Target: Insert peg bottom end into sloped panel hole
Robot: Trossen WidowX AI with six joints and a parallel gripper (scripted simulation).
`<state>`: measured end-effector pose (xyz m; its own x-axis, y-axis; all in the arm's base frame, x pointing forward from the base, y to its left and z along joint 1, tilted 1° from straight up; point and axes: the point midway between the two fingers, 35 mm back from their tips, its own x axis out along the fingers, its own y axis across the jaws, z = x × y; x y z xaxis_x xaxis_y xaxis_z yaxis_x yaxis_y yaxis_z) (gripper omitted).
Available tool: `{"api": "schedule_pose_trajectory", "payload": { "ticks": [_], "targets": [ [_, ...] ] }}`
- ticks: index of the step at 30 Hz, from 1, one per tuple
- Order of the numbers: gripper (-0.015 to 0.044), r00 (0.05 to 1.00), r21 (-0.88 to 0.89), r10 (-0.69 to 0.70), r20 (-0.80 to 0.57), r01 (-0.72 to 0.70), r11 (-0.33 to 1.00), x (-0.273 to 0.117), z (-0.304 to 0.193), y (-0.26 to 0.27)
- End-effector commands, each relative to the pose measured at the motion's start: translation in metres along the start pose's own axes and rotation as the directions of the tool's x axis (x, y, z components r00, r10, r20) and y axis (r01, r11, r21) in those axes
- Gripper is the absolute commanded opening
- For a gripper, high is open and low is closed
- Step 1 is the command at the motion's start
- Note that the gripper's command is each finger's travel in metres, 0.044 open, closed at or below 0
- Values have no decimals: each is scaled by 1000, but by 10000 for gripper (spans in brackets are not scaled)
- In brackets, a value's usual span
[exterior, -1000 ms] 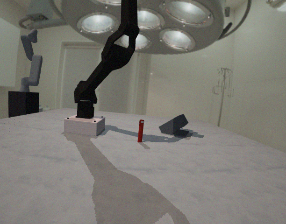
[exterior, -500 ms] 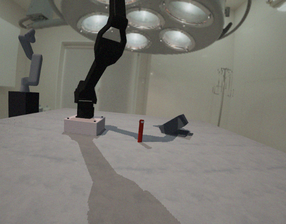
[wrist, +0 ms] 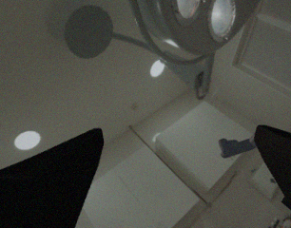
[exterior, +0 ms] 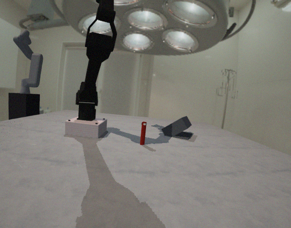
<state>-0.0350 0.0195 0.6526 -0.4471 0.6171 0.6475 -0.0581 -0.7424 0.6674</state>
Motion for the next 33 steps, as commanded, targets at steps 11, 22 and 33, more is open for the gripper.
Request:
{"api": "schedule_pose_trajectory", "payload": {
  "ticks": [11,22,33],
  "targets": [
    [440,969,-269,-229,92,245,931,29,1,-68],
    [440,907,-435,-380,180,420,797,39,13,-118],
    [440,814,-551,-512,275,570,610,38,34,-167]
  ]
}}
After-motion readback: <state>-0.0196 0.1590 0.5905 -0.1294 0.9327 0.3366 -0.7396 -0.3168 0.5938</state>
